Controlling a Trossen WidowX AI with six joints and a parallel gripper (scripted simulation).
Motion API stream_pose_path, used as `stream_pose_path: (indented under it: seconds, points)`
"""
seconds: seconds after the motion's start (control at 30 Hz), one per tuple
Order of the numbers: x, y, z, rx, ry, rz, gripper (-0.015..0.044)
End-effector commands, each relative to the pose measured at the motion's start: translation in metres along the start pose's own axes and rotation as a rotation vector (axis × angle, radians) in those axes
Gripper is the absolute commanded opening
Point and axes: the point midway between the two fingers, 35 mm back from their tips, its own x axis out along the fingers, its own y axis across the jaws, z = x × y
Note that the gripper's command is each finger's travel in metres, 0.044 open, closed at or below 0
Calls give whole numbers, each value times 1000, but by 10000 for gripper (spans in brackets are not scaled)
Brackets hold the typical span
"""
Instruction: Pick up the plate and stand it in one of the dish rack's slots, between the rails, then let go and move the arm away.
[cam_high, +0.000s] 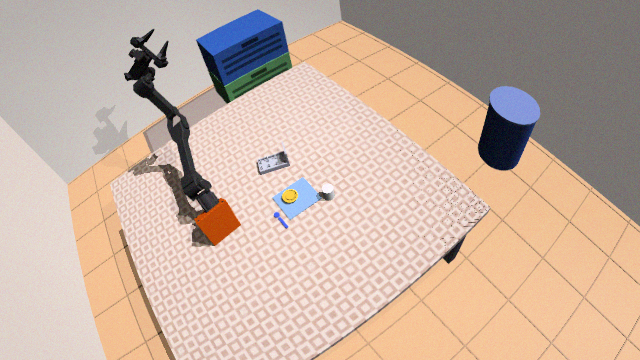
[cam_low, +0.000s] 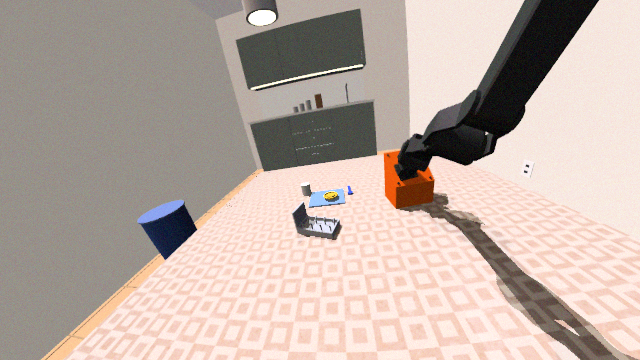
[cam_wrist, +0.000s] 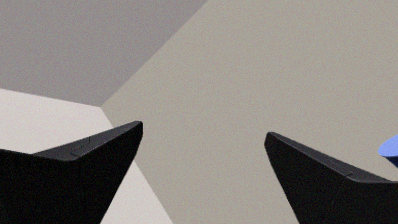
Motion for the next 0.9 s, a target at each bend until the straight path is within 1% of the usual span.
stream_pose_path:
  seconds: [0.0,0.3,0.87]
  points:
    - [0,0,0,2,1,1,400]
    - [-4,10,8,133,64,46,400]
    - [1,22,93,683,107,81,400]
